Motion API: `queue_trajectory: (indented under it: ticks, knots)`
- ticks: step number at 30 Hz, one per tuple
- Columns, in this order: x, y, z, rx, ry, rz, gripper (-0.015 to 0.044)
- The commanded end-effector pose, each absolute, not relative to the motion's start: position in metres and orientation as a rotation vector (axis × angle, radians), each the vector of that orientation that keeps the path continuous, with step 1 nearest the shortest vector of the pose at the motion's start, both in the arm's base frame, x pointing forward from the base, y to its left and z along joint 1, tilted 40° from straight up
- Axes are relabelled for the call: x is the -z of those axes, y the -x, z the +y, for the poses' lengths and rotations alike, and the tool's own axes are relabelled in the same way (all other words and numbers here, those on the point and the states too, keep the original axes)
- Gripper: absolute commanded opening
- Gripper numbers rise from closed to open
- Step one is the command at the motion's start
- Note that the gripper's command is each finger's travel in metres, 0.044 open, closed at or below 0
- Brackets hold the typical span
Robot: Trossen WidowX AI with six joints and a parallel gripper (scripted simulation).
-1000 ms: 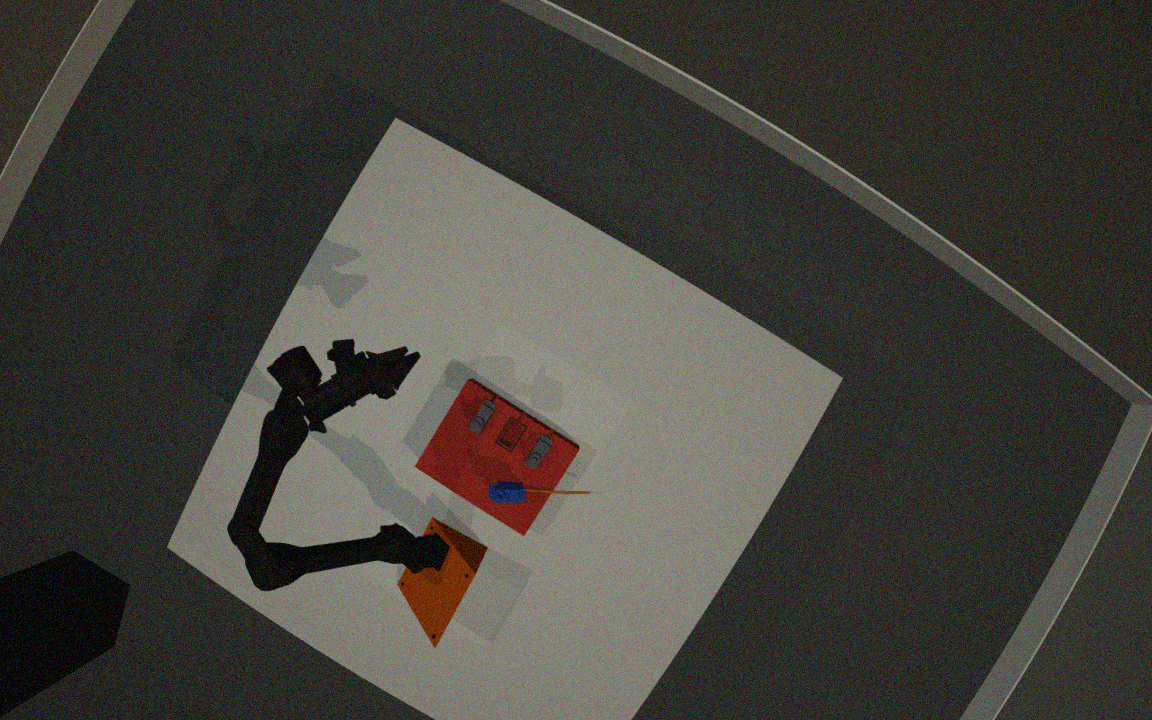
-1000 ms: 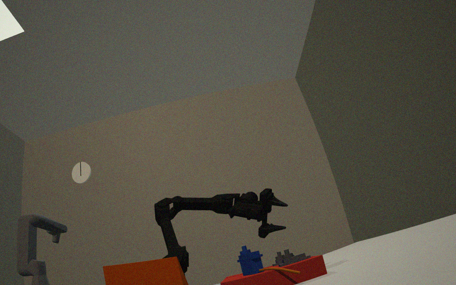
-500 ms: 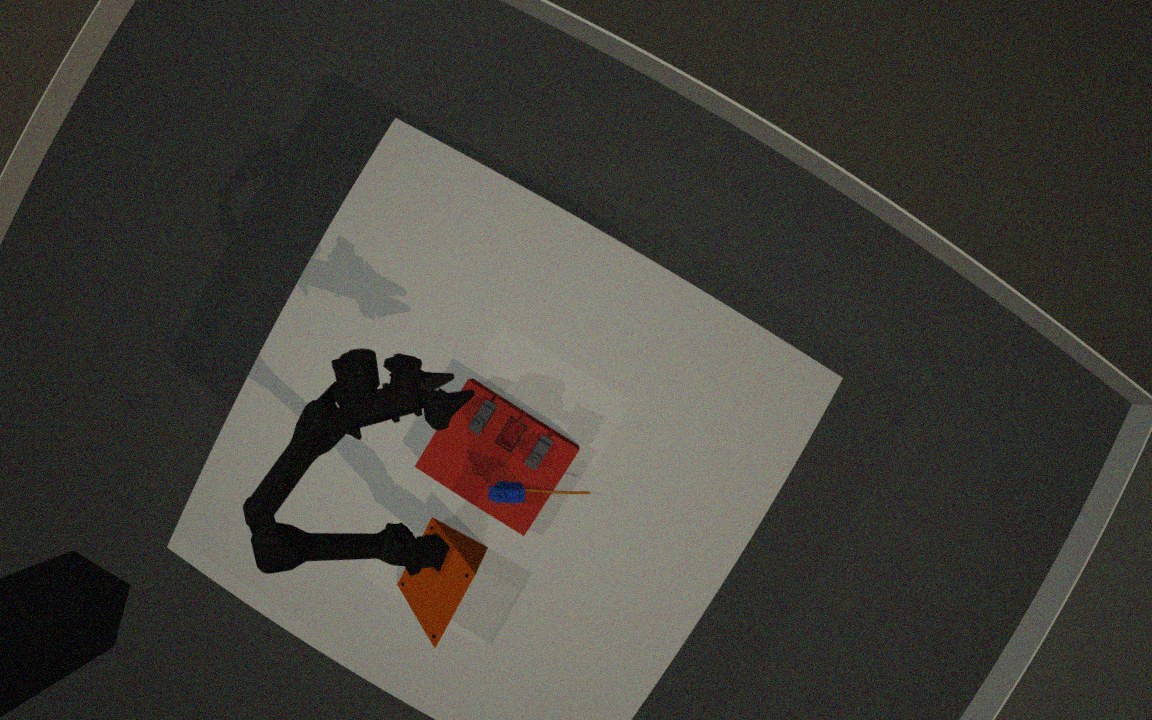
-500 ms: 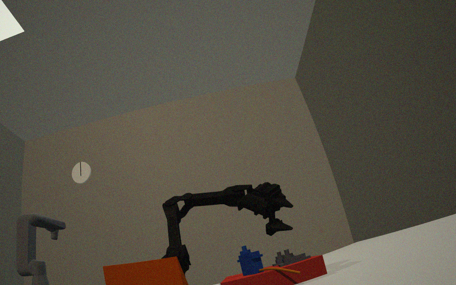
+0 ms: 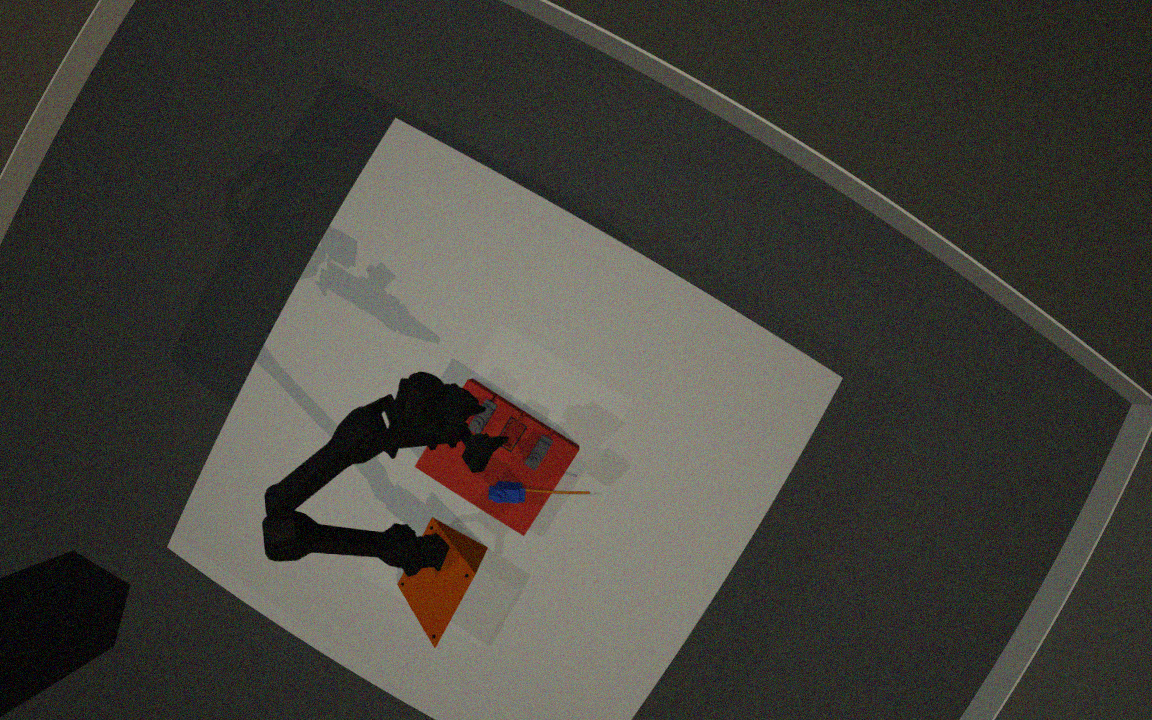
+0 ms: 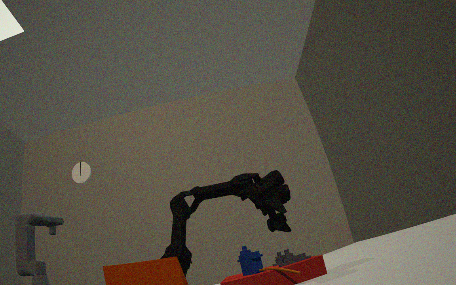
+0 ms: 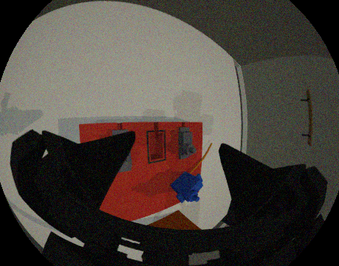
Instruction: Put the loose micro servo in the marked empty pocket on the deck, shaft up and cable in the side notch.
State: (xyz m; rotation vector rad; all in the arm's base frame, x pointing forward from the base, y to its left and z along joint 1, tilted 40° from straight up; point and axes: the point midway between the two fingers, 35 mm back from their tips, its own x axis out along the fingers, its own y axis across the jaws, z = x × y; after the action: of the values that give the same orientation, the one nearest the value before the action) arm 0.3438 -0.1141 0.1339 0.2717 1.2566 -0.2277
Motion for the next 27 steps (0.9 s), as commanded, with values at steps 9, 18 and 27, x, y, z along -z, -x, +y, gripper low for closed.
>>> queue_trajectory:
  ticks: [9, 18, 27]
  knots:
    - [-0.092, -0.302, -0.146, 0.307, -0.593, 1.435, 0.044]
    - [-0.069, -0.27, -0.163, 0.364, -0.865, 1.532, 0.044]
    - [-0.052, -0.24, -0.173, 0.412, -1.158, 1.597, 0.044]
